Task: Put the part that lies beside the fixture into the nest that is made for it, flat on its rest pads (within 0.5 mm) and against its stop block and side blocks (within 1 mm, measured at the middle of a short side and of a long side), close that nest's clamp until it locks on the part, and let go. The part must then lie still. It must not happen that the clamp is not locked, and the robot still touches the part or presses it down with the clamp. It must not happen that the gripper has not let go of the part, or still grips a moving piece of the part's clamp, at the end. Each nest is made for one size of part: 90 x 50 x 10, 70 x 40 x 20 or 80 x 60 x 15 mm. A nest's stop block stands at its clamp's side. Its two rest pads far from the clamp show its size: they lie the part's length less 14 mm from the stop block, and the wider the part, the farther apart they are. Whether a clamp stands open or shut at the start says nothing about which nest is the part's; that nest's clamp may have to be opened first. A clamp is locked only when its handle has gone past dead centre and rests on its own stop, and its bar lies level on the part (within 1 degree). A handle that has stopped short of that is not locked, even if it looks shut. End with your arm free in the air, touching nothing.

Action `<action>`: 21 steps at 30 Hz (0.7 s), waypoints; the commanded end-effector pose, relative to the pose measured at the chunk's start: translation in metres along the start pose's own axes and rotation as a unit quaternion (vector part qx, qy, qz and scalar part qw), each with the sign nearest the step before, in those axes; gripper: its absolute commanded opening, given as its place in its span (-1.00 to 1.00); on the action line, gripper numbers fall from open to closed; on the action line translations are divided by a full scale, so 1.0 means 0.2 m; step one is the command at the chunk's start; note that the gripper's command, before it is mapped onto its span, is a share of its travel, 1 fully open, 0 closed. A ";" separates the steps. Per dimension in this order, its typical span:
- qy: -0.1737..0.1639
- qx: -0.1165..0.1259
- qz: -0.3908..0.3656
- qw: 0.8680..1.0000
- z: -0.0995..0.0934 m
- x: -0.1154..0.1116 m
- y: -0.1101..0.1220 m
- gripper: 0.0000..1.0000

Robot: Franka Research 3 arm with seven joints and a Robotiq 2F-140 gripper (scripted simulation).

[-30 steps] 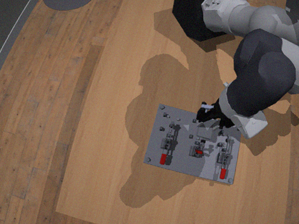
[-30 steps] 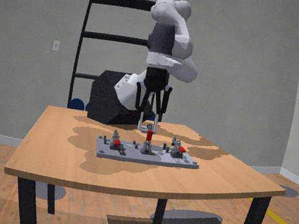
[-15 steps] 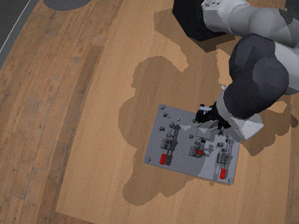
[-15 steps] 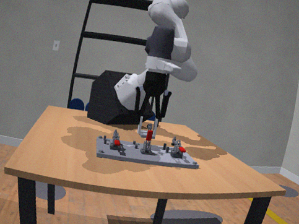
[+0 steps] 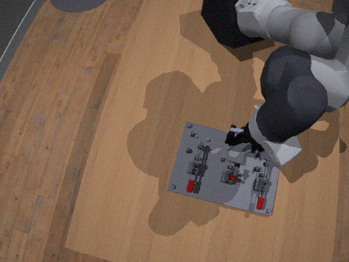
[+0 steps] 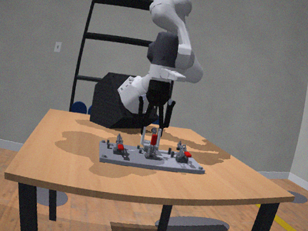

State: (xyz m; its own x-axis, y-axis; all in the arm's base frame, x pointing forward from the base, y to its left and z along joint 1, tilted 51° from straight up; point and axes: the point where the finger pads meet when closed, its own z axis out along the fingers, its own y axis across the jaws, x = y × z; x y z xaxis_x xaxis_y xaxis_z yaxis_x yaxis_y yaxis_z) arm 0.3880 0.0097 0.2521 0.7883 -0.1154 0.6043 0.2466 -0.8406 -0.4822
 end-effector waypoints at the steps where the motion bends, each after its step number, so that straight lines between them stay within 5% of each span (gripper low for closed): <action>1: 0.012 -0.005 0.014 1.000 0.02 0.02 0.01 -1.00; 21: 0.012 -0.005 0.014 1.000 0.05 0.02 0.01 -1.00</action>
State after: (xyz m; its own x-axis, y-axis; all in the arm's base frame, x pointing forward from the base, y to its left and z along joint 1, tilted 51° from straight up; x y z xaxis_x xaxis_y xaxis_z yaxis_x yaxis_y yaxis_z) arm 0.3969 0.0129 0.2472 0.7814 -0.1318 0.6100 0.2338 -0.8445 -0.4819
